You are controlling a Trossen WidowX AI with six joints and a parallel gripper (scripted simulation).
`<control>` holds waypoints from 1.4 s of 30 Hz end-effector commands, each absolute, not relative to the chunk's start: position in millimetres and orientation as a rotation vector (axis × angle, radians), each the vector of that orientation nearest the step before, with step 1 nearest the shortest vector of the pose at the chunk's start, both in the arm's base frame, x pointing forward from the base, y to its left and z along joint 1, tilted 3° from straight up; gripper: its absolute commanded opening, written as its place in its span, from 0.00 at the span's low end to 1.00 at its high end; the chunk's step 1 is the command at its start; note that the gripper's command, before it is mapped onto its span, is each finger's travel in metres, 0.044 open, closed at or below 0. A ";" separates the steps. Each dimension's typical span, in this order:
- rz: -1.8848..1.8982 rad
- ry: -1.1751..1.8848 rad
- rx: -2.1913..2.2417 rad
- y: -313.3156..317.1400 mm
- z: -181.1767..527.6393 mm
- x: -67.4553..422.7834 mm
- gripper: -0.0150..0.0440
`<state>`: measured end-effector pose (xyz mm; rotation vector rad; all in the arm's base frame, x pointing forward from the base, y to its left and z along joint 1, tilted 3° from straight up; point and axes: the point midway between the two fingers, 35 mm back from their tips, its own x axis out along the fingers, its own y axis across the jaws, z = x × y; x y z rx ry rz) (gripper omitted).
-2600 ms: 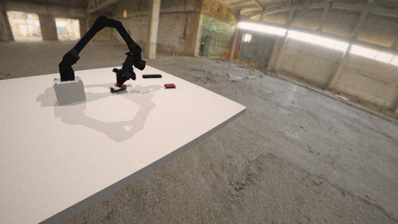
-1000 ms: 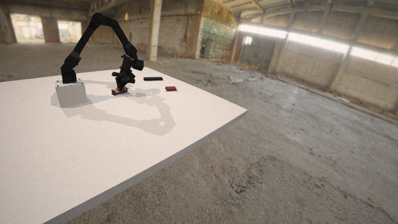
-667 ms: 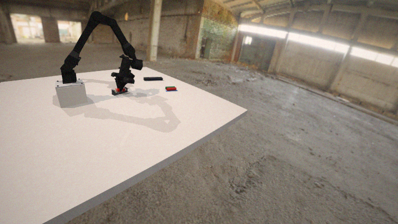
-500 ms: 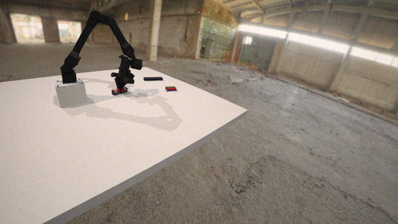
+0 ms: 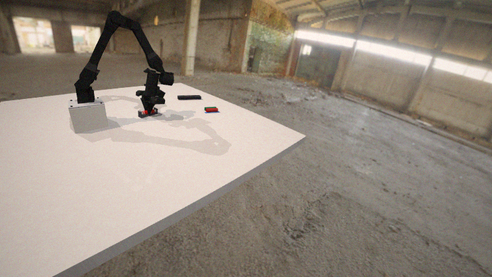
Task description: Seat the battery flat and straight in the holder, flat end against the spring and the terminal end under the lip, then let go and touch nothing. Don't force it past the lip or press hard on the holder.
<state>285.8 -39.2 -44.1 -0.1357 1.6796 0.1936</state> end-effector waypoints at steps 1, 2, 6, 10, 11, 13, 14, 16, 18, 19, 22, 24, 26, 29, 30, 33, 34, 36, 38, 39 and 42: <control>0.201 1.641 -0.134 -38.3 -44.1 289.2 0.36; 0.202 1.636 -0.134 -38.4 -44.2 288.9 0.36; 0.202 1.623 -0.137 -38.3 -44.7 288.0 0.36; 0.202 1.623 -0.137 -38.6 -44.9 286.8 0.36; 0.202 1.624 -0.137 -38.8 -45.0 286.0 0.36; 0.202 1.624 -0.138 -39.1 -45.2 284.1 0.36; 0.201 1.624 -0.138 -39.3 -45.3 283.2 0.36; 0.201 1.625 -0.139 -39.7 -45.5 281.3 0.36; 0.201 1.626 -0.139 -40.0 -45.7 279.4 0.36; 0.201 1.627 -0.140 -40.2 -45.9 278.4 0.36; 0.200 1.628 -0.140 -40.6 -46.2 275.9 0.36; 0.200 1.628 -0.140 -40.8 -46.4 274.9 0.36; 0.200 1.628 -0.140 -40.8 -46.4 274.7 0.36; 0.200 1.627 -0.140 -40.8 -46.4 274.8 0.36; 0.200 1.626 -0.141 -40.7 -46.4 274.8 0.36; 0.199 1.625 -0.141 -40.7 -46.4 274.7 0.36; 0.199 1.625 -0.141 -40.7 -46.4 274.7 0.36; 0.199 1.625 -0.141 -40.7 -46.4 274.7 0.36; 0.199 1.625 -0.141 -40.7 -46.4 274.7 0.41; 0.199 1.625 -0.141 -40.7 -46.4 274.7 0.45; 0.199 1.625 -0.141 -40.7 -46.4 274.7 0.54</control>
